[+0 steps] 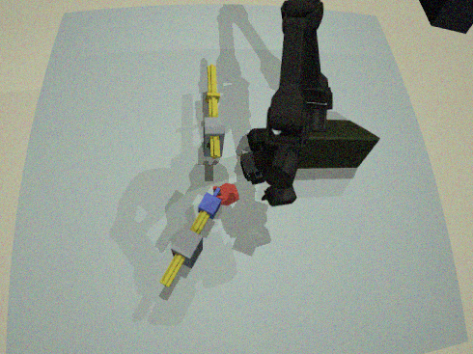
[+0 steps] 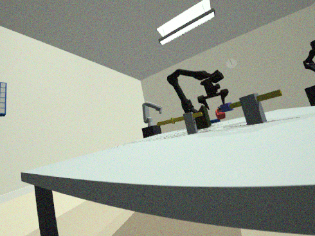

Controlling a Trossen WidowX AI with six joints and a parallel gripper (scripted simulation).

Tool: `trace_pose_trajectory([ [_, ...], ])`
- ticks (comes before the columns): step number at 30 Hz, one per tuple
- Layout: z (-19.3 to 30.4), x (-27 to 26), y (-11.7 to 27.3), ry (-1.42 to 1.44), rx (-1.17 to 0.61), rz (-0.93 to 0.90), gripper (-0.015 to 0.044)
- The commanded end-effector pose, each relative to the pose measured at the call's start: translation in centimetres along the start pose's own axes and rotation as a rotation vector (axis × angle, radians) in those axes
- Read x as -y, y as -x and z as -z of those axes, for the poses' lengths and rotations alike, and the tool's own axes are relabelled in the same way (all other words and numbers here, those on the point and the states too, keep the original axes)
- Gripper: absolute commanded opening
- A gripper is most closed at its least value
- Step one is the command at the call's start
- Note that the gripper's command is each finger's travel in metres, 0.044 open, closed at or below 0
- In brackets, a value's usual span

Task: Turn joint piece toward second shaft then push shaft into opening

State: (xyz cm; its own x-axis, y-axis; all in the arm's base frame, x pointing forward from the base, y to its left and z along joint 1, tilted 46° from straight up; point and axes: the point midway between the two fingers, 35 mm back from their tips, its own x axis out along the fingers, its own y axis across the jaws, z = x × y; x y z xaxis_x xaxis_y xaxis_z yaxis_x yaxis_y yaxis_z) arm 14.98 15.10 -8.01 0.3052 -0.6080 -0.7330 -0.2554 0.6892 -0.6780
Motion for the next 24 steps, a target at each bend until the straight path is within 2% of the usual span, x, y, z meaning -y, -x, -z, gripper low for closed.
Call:
trace_pose_trajectory([
  [1, 0.6, 0.1, -2.5, 0.008, 0.001, 0.008, 0.0440],
  [7, 1.7, 0.4, -5.5, 0.007, 0.002, 0.011, 0.0440],
  [12, 1.8, 0.4, -5.9, 0.007, 0.002, 0.011, 0.0440],
  [24, -3.8, 0.4, -7.3, 0.005, 0.006, 0.011, 0.0440],
])
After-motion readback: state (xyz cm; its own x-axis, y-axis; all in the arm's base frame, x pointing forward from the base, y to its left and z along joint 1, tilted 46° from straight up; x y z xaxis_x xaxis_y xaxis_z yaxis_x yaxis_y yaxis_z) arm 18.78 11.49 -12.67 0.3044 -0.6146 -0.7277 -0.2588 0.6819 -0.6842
